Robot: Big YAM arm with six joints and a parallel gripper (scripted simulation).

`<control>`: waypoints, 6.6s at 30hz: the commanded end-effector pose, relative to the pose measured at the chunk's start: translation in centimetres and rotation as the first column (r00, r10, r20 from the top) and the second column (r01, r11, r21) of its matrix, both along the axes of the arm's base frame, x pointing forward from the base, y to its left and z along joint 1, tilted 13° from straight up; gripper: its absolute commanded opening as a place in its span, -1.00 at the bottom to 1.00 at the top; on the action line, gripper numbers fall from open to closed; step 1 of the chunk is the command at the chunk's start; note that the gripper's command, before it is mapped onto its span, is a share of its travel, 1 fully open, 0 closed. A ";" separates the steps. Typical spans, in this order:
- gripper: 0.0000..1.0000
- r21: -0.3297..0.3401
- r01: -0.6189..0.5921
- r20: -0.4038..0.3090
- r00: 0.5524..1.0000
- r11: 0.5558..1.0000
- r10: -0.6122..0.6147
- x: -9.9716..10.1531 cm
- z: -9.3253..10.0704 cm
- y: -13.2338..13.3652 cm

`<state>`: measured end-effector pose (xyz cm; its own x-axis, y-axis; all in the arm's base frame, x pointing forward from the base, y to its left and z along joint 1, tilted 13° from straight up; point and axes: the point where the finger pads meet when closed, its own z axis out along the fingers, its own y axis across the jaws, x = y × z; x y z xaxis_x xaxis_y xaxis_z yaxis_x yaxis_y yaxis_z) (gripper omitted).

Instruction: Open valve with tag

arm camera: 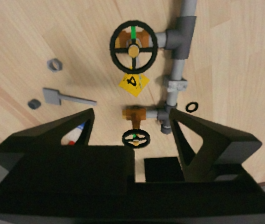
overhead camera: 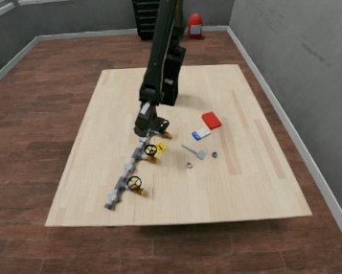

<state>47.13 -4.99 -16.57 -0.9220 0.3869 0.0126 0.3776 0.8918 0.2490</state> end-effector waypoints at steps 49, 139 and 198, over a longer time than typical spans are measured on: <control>1.00 0.015 0.862 -0.139 0.503 0.506 -0.853 7.3 -3.9 -1.1; -1.00 -0.060 -0.008 0.076 0.997 0.998 0.013 6.0 -7.0 -0.3; 1.00 -0.435 -0.854 0.024 -0.327 -0.284 0.945 6.5 -6.9 -0.8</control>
<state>53.22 -5.73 -23.67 -0.0992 -0.9753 -0.1972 -0.9815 0.1285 -0.1417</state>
